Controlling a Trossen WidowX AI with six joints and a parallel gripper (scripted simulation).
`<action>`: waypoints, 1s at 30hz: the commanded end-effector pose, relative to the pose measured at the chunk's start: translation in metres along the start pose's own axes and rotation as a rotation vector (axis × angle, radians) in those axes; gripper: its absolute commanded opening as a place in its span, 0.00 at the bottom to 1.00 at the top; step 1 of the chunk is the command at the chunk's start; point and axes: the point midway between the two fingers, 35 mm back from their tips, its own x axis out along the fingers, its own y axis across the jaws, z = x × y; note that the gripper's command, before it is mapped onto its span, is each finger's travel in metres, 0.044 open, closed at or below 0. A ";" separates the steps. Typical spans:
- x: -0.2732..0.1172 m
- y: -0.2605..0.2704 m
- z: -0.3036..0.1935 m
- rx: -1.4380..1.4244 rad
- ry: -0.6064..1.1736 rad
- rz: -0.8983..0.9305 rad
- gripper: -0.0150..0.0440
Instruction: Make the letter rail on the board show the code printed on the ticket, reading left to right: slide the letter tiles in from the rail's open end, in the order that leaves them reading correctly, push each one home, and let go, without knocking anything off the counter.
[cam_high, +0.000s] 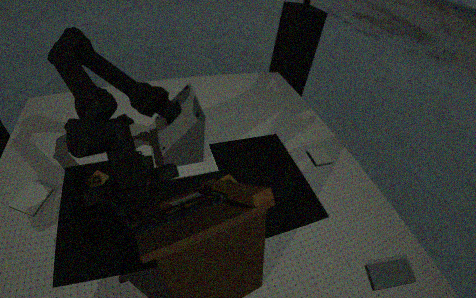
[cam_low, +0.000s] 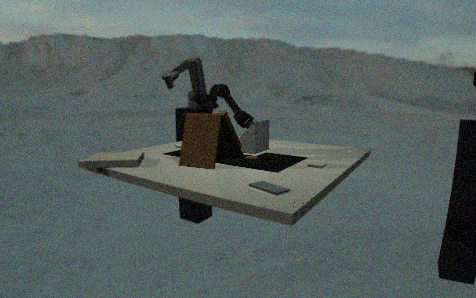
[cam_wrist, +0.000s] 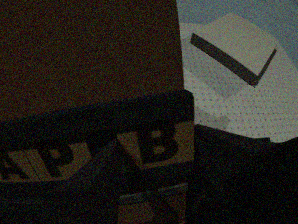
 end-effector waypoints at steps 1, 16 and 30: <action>0.001 0.006 -0.004 -0.002 0.006 0.005 0.25; 0.001 0.014 -0.005 -0.002 0.006 0.005 0.25; 0.000 0.012 -0.002 -0.001 0.000 0.004 0.61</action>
